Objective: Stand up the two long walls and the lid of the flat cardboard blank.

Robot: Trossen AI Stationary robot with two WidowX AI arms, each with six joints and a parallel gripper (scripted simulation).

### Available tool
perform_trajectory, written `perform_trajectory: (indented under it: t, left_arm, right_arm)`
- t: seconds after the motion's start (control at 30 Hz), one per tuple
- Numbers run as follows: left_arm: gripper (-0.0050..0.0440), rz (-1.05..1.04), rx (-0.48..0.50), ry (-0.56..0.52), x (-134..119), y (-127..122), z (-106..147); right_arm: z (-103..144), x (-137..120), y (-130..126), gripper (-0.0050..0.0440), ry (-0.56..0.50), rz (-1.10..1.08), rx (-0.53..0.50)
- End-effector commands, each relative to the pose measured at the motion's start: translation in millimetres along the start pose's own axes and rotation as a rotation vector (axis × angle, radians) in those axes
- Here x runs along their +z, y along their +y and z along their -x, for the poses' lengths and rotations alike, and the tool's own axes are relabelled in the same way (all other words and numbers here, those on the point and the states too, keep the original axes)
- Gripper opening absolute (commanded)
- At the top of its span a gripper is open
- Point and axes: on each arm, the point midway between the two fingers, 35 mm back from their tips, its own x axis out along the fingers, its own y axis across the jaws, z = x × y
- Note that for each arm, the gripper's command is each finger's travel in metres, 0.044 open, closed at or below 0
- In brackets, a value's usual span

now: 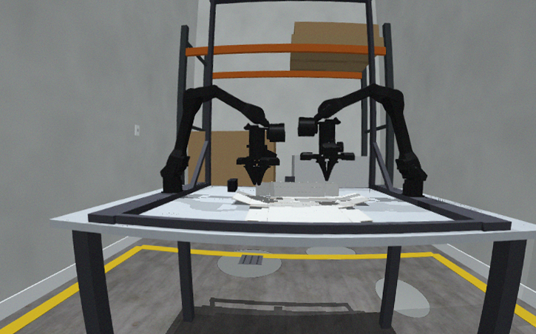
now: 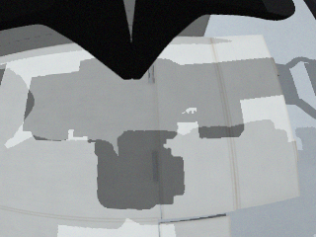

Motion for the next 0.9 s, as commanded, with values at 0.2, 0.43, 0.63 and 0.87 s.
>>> perform_trajectory:
  t: [0.2,0.43,0.63,0.87]
  left_arm:
    - [0.0,-0.002,-0.029,0.001,0,23,8]
    - [0.0,-0.002,-0.028,0.001,-1,34,7]
    - [0.0,-0.002,-0.027,0.001,-1,50,5]
    - [0.0,-0.001,-0.026,0.002,-1,66,2]
  right_arm:
    - [6,6,-16,0.0103,-0.018,-0.535,-0.011]
    - [5,7,-21,0.0103,-0.02,-0.843,-0.009]
    - [4,8,-30,0.0103,-0.022,-1.165,-0.006]
    - [2,9,-38,0.0103,-0.025,-1.526,-0.003]
